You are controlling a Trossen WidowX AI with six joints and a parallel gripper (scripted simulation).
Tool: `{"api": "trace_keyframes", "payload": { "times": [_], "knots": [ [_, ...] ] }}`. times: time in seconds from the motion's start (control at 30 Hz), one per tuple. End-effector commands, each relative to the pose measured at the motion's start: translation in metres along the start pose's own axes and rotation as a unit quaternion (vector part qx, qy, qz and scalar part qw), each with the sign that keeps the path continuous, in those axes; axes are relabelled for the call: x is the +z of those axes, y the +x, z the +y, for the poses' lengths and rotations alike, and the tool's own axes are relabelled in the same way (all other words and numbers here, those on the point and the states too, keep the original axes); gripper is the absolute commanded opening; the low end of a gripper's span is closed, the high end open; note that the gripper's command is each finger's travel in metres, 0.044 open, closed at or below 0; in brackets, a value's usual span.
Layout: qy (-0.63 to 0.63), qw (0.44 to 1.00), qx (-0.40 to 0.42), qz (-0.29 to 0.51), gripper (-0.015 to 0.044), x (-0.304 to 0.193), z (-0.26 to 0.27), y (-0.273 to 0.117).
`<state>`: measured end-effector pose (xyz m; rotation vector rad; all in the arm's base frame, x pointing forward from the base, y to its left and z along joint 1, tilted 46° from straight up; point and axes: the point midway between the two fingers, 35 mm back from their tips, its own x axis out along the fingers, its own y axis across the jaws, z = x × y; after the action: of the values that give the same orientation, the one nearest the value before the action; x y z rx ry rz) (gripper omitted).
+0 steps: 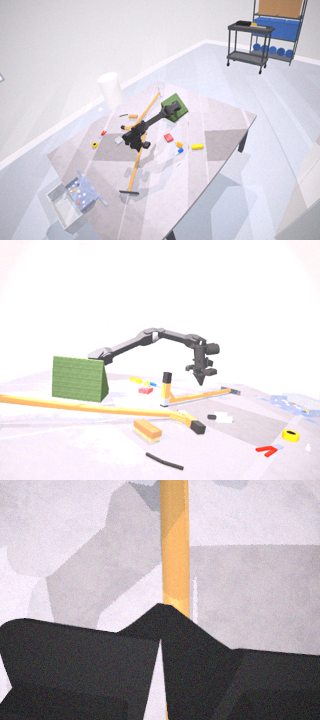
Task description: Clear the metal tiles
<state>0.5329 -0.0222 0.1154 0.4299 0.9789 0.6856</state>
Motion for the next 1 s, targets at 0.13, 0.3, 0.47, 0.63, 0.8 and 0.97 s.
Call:
{"api": "trace_keyframes", "payload": {
  "times": [0.13,0.3,0.47,0.63,0.8,0.97],
  "knots": [
    [-0.013,1.0,0.0,-0.005,0.0,0.006,0.0,-0.03],
    [-0.018,1.0,0.0,-0.007,0.0,0.008,0.001,-0.045],
    [0.0,1.0,-0.001,-0.006,0.0,0.007,0.006,-0.053],
    [0.062,0.998,-0.004,-0.003,0.0,0.004,0.023,-0.078],
    [0.116,0.993,-0.007,-0.001,0.0,0.0,0.039,-0.098],
    [0.118,0.993,-0.008,-0.001,0.0,0.0,0.039,-0.099]
  ]
}}
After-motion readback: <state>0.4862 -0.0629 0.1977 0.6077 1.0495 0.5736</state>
